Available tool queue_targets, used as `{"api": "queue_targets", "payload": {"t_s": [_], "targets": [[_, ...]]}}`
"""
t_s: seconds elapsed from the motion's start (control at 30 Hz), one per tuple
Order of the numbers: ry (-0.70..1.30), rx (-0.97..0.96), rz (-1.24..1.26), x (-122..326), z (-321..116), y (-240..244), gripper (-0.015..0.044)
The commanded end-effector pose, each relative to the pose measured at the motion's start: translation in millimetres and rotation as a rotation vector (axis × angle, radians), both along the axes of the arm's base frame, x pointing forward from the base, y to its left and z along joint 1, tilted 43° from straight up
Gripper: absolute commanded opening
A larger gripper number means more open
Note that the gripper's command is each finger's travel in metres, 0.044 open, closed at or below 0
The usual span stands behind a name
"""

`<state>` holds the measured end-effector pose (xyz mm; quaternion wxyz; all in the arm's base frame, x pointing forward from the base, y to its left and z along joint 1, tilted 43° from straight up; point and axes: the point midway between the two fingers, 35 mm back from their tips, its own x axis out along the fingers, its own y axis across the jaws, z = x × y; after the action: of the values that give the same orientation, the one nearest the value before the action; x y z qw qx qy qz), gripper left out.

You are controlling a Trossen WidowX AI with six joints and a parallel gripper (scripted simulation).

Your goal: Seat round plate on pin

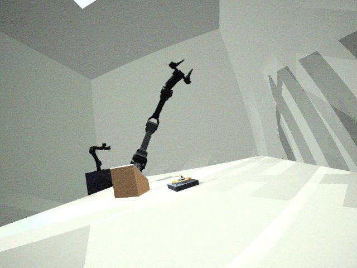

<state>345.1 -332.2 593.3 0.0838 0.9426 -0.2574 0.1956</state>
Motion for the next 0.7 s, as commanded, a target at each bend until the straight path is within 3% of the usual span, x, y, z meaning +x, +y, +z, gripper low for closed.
{"api": "queue_targets", "payload": {"t_s": [0.0, 0.13, 0.3, 0.47, 0.67], "targets": [[0.002, 0.022, 0.012, 2, -4, 0, 0.0374], [0.048, 0.468, 0.201, 42, -82, 7, 0.0269], [0.078, 0.770, 0.283, 61, -135, 20, 0.0137], [0.127, 1.275, 0.338, 80, -220, 54, 0.0006], [0.163, 1.734, 0.290, 82, -293, 94, 0.0000]]}}
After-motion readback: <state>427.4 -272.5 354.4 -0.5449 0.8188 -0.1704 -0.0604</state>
